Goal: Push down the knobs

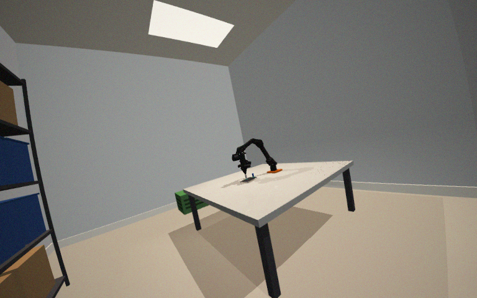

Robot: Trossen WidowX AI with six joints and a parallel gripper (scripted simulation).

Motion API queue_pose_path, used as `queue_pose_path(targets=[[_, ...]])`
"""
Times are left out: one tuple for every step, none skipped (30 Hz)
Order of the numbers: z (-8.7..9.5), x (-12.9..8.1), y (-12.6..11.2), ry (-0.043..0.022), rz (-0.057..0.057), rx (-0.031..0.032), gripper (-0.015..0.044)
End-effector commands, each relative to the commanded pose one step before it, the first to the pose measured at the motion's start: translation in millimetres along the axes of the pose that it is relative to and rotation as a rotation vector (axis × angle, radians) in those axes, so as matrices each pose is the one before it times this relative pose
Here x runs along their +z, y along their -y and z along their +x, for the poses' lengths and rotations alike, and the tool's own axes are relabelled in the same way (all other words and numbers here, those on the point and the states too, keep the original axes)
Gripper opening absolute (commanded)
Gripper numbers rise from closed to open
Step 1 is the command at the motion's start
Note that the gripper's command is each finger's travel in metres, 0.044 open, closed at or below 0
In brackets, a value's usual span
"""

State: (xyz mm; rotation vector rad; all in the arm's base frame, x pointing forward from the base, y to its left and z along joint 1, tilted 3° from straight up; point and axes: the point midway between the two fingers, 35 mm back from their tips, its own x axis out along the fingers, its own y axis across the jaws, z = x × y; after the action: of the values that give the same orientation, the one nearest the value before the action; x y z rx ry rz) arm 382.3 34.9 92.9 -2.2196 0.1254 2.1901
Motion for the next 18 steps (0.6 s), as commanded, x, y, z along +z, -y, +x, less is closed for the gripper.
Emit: queue_pose_path(targets=[[2.13, -0.19, -0.48, 0.00029, -0.0034, 0.00301, 0.0], [0.27, 0.0, 0.0, 0.0, 0.0, 0.0, 0.0], [0.27, 0.0, 0.0, 0.0, 0.0, 0.0, 0.0], [0.27, 0.0, 0.0, 0.0, 0.0, 0.0, 0.0], [0.27, 0.0, 0.0, 0.0, 0.0, 0.0, 0.0], [0.27, 0.0, 0.0, 0.0, 0.0, 0.0, 0.0], [0.27, 0.0, 0.0, 0.0, 0.0, 0.0, 0.0], [0.27, 0.0, 0.0, 0.0, 0.0, 0.0, 0.0], [0.27, 0.0, 0.0, 0.0, 0.0, 0.0, 0.0], [0.27, 0.0, 0.0, 0.0, 0.0, 0.0, 0.0], [0.27, 0.0, 0.0, 0.0, 0.0, 0.0, 0.0], [0.27, 0.0, 0.0, 0.0, 0.0, 0.0, 0.0], [0.27, 0.0, 0.0, 0.0, 0.0, 0.0, 0.0], [0.27, 0.0, 0.0, 0.0, 0.0, 0.0, 0.0], [-0.24, 0.0, 0.0, 0.0, 0.0, 0.0, 0.0], [-0.36, 0.0, 0.0, 0.0, 0.0, 0.0, 0.0], [-0.52, 0.0, 0.0, 0.0, 0.0, 0.0, 0.0], [-0.59, 0.0, 0.0, 0.0, 0.0, 0.0, 0.0]])
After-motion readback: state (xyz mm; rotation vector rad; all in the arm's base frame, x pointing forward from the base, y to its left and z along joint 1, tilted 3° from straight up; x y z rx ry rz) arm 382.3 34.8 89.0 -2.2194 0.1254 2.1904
